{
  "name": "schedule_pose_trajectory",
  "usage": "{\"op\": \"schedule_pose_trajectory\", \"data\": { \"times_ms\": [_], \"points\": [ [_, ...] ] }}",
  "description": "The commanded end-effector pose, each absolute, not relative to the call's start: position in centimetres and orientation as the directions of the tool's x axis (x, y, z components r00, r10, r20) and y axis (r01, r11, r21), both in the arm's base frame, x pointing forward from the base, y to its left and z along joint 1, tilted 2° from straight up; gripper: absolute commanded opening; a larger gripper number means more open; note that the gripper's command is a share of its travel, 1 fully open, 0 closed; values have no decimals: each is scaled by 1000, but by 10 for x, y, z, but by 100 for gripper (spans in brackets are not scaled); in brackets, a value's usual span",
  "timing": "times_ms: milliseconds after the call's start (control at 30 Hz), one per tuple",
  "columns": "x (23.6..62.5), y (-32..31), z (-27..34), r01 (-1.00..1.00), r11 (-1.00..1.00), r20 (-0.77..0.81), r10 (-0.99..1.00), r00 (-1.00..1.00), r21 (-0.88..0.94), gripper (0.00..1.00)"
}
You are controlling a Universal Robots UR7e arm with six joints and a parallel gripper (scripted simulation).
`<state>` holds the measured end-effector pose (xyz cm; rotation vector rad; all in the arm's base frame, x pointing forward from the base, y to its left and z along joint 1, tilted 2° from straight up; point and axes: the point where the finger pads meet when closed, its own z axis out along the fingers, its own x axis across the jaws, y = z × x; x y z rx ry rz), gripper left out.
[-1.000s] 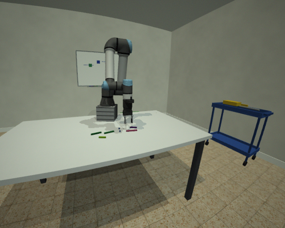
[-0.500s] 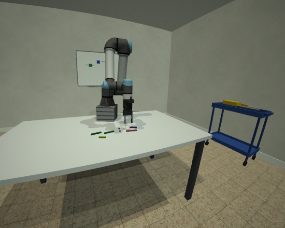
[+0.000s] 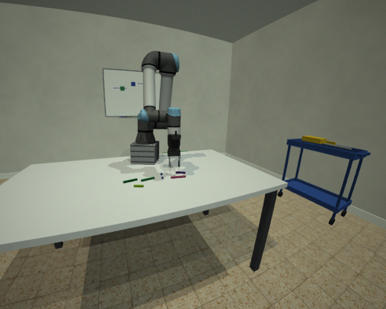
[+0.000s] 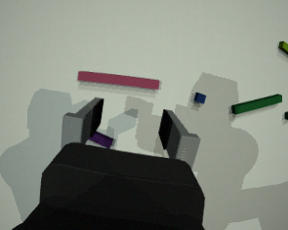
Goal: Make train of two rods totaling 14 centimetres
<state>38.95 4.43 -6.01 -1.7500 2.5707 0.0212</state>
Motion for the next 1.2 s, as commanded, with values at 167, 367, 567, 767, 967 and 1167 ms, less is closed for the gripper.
{"op": "schedule_pose_trajectory", "data": {
  "times_ms": [167, 367, 567, 767, 967, 1167],
  "points": [
    [390, 47, -59, -844, 536, -35, -844, -535, -1, 100],
    [388, 50, -58, -720, 694, -34, -719, -694, 6, 100],
    [387, 53, -58, -608, 794, -33, -607, -794, 11, 100],
    [384, 59, -57, -402, 915, -30, -402, -915, 18, 100],
    [380, 66, -56, -182, 983, -25, -181, -983, 25, 100],
    [377, 72, -55, -29, 999, -20, -28, -999, 28, 100]
  ]
}}
